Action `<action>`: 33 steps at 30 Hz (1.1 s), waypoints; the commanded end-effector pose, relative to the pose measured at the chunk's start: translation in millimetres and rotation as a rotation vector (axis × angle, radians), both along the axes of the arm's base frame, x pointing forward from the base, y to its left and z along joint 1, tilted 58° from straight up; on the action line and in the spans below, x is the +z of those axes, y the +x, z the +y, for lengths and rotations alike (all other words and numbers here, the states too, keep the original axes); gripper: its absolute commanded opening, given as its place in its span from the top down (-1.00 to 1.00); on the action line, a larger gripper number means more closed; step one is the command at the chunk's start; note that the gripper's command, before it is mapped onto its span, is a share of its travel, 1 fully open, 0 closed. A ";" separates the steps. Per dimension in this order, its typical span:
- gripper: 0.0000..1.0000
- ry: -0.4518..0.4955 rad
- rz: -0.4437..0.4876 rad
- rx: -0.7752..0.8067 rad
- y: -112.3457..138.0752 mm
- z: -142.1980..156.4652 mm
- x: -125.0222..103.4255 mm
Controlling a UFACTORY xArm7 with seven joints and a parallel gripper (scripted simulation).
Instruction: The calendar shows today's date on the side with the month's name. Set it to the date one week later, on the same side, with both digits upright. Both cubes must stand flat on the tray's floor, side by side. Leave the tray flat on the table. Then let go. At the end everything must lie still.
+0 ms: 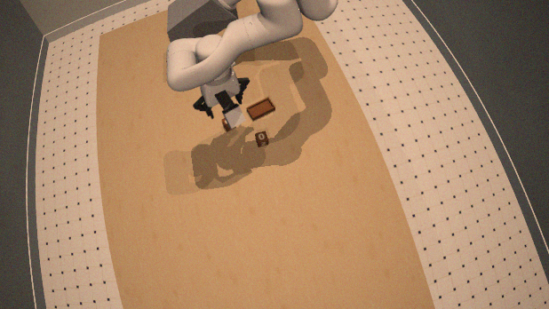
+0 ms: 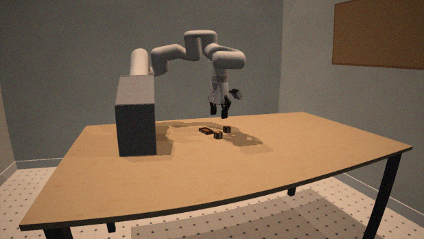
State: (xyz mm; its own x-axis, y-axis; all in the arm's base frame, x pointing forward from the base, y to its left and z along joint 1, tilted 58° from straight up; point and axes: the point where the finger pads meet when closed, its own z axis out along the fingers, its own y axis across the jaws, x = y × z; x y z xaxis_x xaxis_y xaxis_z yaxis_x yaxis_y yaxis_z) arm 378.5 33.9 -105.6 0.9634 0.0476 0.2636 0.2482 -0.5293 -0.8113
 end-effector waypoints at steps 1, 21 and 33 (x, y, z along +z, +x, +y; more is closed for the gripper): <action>-1.00 -0.003 -0.001 -0.002 0.4 -2.6 0.5; -1.00 -0.018 -0.129 0.078 10.2 2.2 7.5; -1.00 -0.049 -0.400 0.246 30.3 12.6 23.1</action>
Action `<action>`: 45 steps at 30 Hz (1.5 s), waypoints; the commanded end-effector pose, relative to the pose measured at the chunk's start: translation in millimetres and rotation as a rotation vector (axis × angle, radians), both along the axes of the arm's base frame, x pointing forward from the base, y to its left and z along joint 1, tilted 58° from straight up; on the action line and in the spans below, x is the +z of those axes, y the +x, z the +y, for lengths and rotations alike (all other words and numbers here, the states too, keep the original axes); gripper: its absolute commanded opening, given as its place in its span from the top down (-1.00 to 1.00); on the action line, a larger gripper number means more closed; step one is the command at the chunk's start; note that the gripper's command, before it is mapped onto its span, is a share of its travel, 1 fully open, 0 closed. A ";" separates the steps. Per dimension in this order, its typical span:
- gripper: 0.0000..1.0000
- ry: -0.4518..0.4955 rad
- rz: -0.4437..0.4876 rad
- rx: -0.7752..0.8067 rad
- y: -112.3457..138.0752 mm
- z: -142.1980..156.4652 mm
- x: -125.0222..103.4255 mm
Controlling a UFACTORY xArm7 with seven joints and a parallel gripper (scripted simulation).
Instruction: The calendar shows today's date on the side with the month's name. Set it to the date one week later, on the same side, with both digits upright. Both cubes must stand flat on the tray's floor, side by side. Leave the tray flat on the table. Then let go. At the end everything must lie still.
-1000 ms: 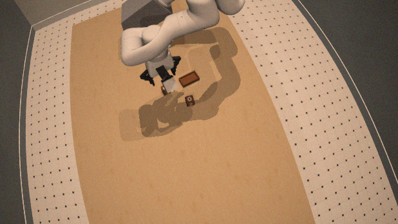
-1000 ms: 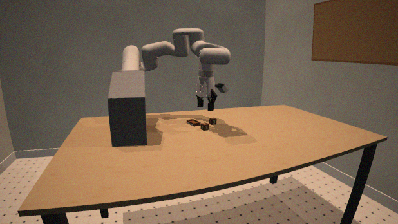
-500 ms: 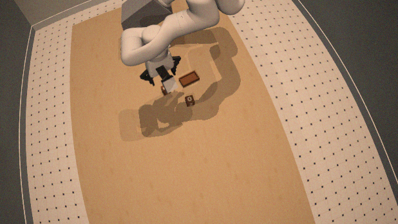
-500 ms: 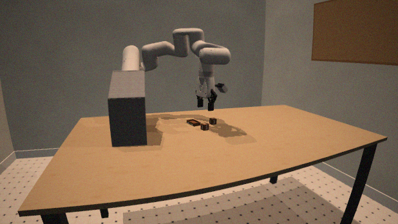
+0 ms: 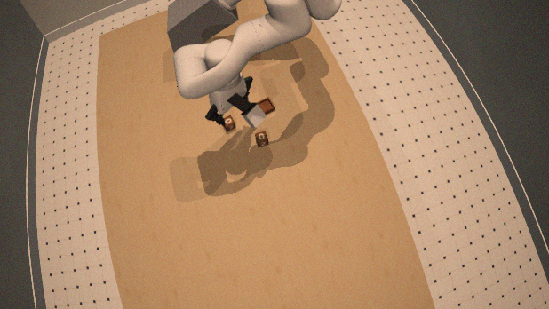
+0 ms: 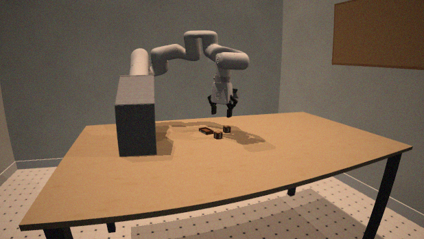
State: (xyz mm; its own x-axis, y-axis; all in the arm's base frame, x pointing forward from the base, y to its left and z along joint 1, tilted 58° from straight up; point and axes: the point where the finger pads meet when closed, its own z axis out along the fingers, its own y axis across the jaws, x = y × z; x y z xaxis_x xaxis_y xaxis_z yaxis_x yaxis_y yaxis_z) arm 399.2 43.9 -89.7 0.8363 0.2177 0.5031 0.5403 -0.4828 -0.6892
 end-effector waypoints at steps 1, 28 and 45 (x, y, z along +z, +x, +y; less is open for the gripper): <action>-1.00 -0.019 -0.152 0.084 11.1 3.5 8.5; -1.00 -0.091 -0.758 0.457 53.2 28.9 48.1; 0.01 -0.102 -0.850 0.513 59.1 32.9 54.6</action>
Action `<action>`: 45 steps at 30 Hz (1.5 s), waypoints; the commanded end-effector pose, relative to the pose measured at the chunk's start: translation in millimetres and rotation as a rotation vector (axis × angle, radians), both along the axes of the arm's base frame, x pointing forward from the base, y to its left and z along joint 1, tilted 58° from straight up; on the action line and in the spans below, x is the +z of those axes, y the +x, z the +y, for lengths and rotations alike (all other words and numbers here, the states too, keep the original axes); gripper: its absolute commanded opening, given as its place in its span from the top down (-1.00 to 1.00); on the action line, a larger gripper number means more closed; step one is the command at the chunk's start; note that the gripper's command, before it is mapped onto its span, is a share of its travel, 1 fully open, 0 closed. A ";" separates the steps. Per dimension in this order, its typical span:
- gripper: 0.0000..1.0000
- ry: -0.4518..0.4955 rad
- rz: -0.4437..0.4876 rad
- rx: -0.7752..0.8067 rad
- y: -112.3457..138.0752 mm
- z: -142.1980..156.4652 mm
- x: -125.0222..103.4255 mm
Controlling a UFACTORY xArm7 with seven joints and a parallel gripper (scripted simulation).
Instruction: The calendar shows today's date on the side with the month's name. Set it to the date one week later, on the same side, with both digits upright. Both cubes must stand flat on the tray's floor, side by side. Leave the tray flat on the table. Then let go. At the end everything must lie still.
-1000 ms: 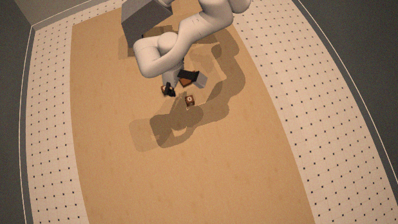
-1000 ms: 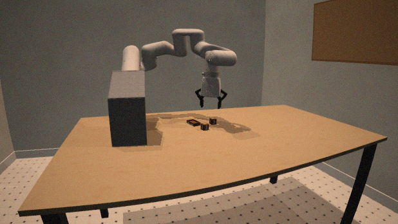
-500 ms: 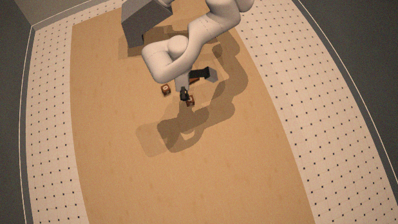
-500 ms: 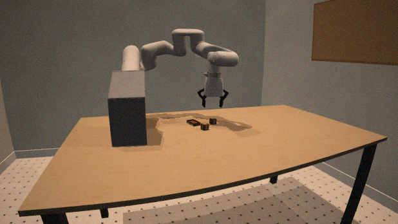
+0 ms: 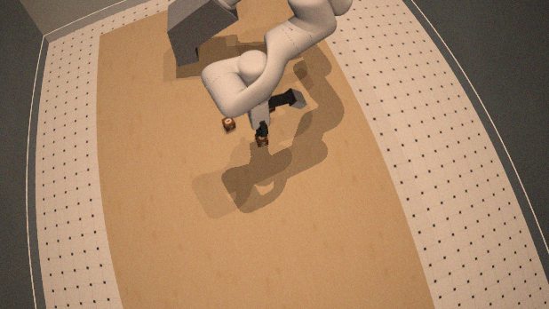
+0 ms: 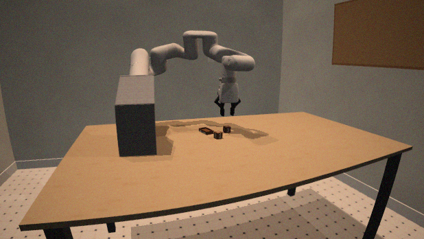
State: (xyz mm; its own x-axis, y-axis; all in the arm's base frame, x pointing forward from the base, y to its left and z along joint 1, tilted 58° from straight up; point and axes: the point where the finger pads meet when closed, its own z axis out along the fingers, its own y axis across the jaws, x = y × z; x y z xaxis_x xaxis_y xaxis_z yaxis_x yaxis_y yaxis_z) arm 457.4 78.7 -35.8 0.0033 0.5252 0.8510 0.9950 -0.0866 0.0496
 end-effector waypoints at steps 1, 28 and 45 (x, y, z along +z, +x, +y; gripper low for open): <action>0.01 -0.003 -0.005 -0.001 0.9 -1.9 0.6; 0.01 -0.003 -0.005 -0.001 0.9 -1.9 0.6; 0.01 -0.004 -0.018 0.006 1.2 0.3 -0.7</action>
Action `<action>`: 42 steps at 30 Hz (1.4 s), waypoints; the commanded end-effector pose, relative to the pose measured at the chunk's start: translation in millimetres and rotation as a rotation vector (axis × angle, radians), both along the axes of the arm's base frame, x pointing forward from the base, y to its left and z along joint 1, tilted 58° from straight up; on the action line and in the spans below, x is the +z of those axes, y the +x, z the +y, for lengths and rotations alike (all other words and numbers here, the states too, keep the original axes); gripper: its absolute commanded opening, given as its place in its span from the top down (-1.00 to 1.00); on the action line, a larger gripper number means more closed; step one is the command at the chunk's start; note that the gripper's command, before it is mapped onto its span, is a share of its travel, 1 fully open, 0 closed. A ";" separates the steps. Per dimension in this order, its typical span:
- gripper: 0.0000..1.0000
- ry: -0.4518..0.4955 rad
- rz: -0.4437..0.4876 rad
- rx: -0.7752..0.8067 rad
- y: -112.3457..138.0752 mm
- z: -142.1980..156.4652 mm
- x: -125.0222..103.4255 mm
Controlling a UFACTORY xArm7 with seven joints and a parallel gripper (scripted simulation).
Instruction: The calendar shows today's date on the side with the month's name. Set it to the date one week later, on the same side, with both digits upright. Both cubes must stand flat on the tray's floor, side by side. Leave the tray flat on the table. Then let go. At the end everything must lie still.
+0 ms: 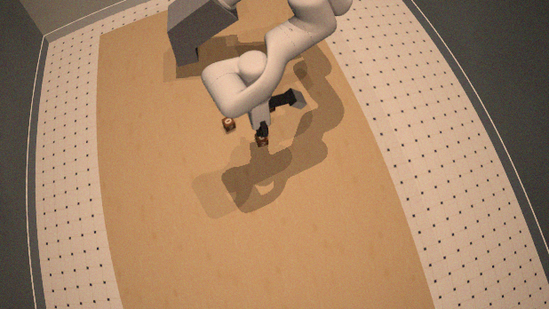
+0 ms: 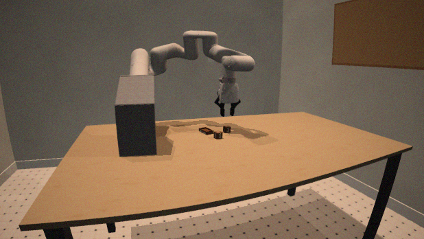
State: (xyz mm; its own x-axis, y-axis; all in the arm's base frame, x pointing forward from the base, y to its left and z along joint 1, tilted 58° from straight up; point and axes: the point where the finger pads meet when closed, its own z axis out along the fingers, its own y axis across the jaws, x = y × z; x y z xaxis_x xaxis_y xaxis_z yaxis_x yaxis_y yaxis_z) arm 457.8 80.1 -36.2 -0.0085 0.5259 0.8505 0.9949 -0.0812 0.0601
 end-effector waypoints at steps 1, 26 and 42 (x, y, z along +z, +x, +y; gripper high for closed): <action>0.01 -0.003 -0.009 0.002 0.8 -0.7 -0.5; 0.01 -0.004 -0.017 0.007 4.3 29.2 -18.3; 0.01 -0.004 -0.017 0.007 5.7 41.4 -25.5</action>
